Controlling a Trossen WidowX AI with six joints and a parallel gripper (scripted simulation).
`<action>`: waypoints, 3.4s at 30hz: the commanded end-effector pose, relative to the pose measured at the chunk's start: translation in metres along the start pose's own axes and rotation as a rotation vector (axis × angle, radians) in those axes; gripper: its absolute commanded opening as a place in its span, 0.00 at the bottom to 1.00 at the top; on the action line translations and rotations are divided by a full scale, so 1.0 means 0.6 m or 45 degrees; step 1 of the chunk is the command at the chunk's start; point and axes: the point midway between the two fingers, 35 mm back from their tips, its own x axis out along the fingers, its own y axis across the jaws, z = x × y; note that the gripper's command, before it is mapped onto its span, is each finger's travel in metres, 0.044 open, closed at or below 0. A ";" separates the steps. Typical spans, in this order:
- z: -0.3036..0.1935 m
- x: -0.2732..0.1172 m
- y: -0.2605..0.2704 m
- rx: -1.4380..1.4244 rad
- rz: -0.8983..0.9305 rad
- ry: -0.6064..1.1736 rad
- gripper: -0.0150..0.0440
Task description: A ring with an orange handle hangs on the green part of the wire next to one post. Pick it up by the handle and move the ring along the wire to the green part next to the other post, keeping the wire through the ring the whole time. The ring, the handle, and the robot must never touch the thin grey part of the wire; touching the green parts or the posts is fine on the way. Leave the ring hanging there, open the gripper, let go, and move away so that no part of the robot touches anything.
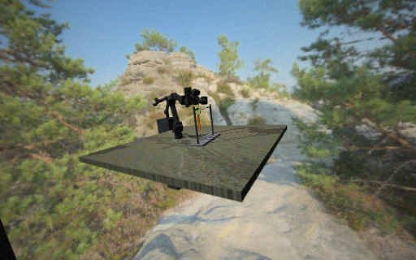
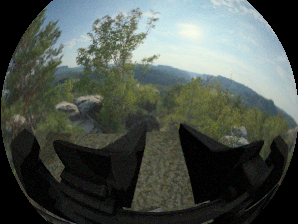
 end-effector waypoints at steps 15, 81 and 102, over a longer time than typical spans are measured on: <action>-0.049 -0.052 -0.266 0.060 -0.350 0.025 0.53; -0.339 -0.169 -0.013 0.033 0.529 0.064 0.53; -0.340 -0.120 0.010 0.033 0.529 0.060 0.53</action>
